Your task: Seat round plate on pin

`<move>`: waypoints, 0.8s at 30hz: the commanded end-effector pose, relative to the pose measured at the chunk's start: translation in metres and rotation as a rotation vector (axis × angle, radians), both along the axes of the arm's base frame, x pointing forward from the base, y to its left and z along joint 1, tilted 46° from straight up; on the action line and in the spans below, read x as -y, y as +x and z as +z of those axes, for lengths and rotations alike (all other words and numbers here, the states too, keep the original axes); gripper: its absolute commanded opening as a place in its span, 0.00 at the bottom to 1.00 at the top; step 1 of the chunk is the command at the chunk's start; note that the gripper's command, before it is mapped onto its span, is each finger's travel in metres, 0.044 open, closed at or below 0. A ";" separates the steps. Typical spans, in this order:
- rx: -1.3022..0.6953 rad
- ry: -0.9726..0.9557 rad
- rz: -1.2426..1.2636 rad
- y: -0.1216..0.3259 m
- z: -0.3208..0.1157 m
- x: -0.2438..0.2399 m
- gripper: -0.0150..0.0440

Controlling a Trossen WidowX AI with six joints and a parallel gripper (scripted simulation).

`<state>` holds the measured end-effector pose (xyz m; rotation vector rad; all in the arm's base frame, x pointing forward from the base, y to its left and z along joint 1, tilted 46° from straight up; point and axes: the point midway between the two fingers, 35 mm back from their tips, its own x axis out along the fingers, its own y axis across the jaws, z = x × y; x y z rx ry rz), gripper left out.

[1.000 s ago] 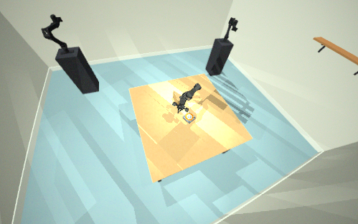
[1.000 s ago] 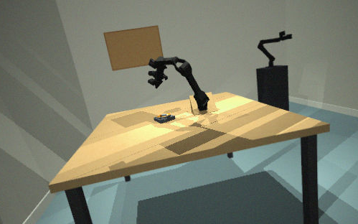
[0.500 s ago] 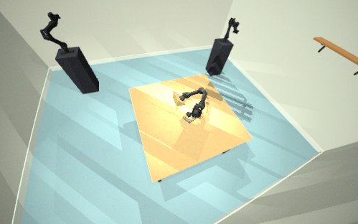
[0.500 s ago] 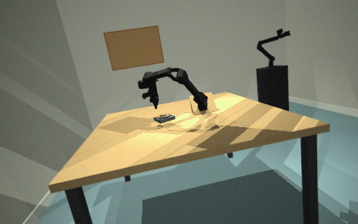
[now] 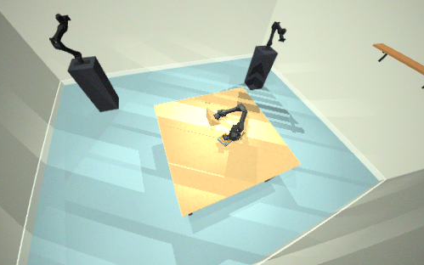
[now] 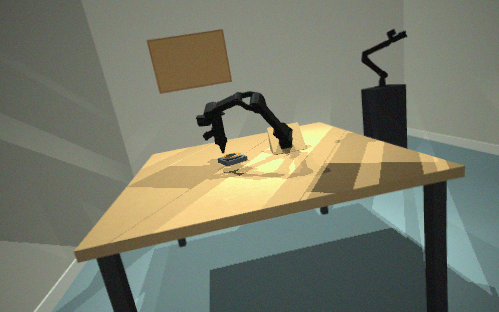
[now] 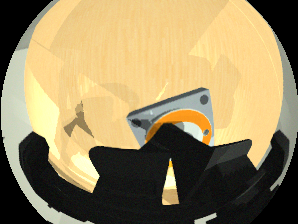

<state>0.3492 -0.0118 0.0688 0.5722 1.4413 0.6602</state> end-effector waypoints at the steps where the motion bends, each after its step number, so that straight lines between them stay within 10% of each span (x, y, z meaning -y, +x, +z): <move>1: 0.002 0.005 -0.002 -0.001 -0.007 -0.012 0.25; 24: 0.001 0.006 -0.002 -0.020 0.000 -0.025 0.25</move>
